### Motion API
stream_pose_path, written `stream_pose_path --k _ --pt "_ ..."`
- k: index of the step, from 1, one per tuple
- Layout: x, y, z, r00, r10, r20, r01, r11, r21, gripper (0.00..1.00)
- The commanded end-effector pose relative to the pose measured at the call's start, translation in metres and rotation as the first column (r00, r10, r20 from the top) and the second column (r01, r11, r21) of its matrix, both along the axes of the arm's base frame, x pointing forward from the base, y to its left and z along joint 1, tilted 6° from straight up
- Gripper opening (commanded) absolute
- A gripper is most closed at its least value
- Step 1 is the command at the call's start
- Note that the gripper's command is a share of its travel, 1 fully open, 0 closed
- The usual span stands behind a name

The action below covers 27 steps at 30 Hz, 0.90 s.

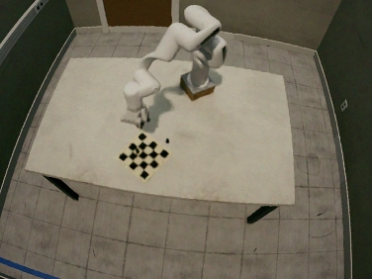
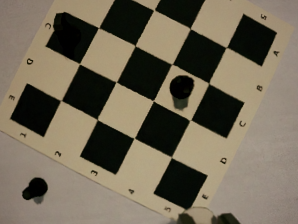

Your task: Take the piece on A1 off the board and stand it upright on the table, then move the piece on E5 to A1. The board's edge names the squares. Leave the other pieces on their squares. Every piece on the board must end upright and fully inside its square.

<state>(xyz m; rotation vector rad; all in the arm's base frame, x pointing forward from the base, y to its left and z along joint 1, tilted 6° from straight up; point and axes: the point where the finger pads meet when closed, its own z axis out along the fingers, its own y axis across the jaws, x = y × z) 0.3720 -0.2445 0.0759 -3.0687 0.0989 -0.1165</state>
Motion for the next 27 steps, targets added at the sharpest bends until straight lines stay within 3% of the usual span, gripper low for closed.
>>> stream_pose_path --k 1,2,4,5,6,7,9,10,11,12,14,15,16,17,23,27 --pt "0.039 0.0 0.008 0.998 0.056 0.009 -0.056 0.998 -0.008 0.0" --pt "0.06 0.003 0.011 0.996 0.088 0.011 -0.088 0.996 -0.01 0.0" --pt "0.06 0.003 0.011 0.996 0.088 0.011 -0.088 0.996 -0.01 0.0" --pt "0.083 0.007 0.014 0.992 0.124 0.013 -0.124 0.992 -0.013 0.0" --pt "0.083 0.007 0.014 0.992 0.124 0.013 -0.124 0.992 -0.013 0.0" --pt "0.108 0.012 0.017 0.987 0.163 0.015 -0.162 0.987 -0.017 0.0" --pt "0.108 0.012 0.017 0.987 0.163 0.015 -0.162 0.987 -0.017 0.0" --pt "0.132 0.02 0.019 0.98 0.201 0.017 -0.2 0.98 -0.02 0.0" --pt "0.132 0.02 0.019 0.98 0.201 0.017 -0.2 0.98 -0.02 0.0" --pt "0.154 0.028 0.02 0.972 0.236 0.018 -0.235 0.972 -0.024 0.0" --pt "0.154 0.028 0.02 0.972 0.236 0.018 -0.235 0.972 -0.024 0.0" --pt "0.173 0.036 0.022 0.964 0.266 0.019 -0.265 0.964 -0.028 0.0" --pt "0.173 0.036 0.022 0.964 0.266 0.019 -0.265 0.964 -0.028 0.0" --pt "0.188 0.044 0.022 0.957 0.29 0.02 -0.289 0.957 -0.03 0.0" --pt "0.206 0.054 0.023 0.947 0.322 0.021 -0.321 0.947 -0.034 0.0" --pt "0.207 0.055 0.023 0.946 0.322 0.021 -0.321 0.946 -0.035 0.0"
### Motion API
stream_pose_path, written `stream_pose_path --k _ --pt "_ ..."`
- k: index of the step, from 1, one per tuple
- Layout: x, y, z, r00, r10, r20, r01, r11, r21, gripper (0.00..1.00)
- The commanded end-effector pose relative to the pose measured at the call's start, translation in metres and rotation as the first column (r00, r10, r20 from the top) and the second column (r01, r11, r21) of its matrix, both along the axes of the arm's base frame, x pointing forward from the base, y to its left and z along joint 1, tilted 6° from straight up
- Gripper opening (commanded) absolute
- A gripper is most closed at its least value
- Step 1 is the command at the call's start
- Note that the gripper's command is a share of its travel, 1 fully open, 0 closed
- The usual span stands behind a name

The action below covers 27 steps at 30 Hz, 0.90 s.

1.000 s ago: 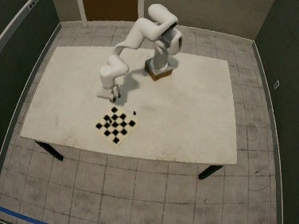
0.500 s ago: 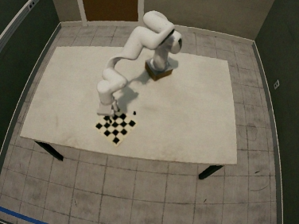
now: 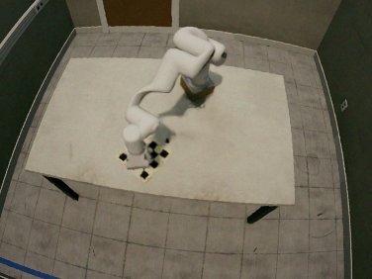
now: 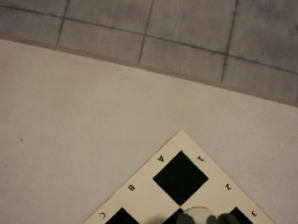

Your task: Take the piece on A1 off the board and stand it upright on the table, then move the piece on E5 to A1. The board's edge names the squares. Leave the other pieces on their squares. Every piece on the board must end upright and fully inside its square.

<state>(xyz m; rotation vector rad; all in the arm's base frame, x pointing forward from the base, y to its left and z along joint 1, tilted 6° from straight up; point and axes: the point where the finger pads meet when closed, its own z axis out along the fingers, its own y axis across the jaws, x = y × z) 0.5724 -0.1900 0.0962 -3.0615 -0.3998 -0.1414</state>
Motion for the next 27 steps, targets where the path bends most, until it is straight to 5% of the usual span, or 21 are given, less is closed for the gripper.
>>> stream_pose_path --k 1,15,27 --pt "0.006 0.0 0.002 1.0 0.006 0.0 -0.006 1.0 0.0 0.0" --pt "0.007 0.0 -0.003 1.0 0.006 -0.001 -0.006 1.0 0.0 0.0" --pt "0.012 0.003 -0.047 1.0 0.006 -0.001 -0.006 1.0 0.0 0.0"
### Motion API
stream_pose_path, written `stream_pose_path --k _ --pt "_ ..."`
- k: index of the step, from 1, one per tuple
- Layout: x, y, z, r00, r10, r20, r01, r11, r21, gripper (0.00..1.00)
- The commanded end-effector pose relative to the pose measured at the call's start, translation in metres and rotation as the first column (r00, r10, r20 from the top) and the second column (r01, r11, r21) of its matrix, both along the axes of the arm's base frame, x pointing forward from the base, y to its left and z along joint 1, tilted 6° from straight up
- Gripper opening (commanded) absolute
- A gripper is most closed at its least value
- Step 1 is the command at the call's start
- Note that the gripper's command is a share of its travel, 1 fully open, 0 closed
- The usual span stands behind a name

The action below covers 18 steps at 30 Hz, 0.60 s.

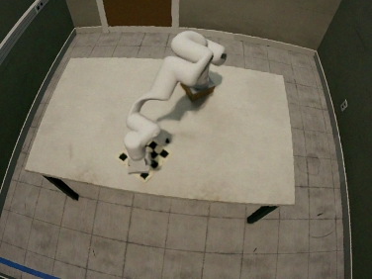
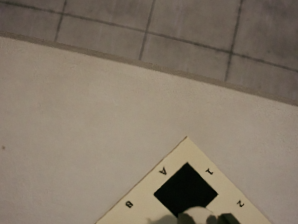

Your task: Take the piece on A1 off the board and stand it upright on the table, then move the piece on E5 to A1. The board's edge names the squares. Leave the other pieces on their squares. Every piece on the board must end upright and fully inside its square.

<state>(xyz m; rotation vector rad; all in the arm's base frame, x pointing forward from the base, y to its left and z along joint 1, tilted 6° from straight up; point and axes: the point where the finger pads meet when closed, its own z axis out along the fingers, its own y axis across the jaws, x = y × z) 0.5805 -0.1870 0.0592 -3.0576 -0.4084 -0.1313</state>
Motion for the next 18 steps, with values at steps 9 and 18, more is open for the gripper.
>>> stream_pose_path --k 9,18 --pt "0.007 0.001 -0.044 1.0 0.0 0.006 0.0 1.0 -0.002 0.0" --pt "0.009 0.002 -0.055 1.0 0.0 0.006 0.0 1.0 -0.002 0.0"
